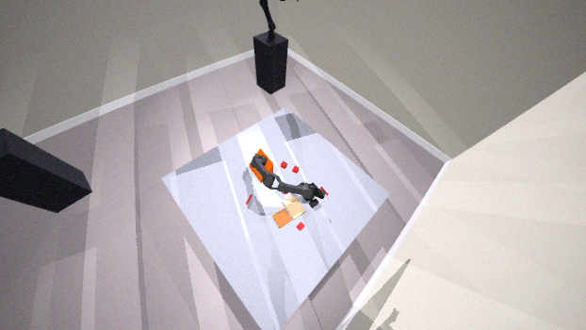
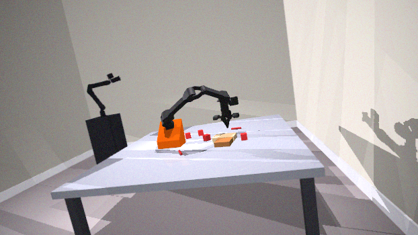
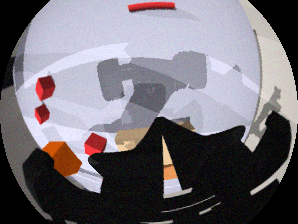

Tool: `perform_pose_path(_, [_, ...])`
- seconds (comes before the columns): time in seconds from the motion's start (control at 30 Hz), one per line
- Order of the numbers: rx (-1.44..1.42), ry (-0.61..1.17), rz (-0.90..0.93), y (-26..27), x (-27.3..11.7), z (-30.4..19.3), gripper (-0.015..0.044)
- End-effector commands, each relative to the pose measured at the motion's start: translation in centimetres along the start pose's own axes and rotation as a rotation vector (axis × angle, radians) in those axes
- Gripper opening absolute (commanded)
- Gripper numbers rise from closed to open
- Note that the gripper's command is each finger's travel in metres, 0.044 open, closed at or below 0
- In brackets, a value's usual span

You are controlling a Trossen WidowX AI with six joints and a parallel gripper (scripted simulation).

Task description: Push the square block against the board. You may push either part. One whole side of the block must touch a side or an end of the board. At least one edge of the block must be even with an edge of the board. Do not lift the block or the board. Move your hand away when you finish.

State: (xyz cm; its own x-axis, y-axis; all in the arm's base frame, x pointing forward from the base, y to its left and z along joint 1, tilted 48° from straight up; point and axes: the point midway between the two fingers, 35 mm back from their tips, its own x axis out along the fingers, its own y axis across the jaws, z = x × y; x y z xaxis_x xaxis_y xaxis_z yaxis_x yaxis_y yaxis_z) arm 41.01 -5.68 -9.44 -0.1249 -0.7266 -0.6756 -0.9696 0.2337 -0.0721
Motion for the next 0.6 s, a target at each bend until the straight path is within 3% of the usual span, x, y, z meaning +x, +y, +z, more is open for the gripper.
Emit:
perform_pose_path(0.0, [0.014, 0.002, -0.002, -1.4, -0.1, -2.0, 0.0000])
perform_pose_path(0.17, [0.014, 0.002, -0.002, -1.4, 0.2, -2.0, 0.0000])
perform_pose_path(0.3, [0.010, 0.003, -0.002, -1.5, 5.1, -2.0, 0.0000])
perform_pose_path(0.57, [0.010, 0.003, -0.002, -1.5, 5.4, -2.0, 0.0000])
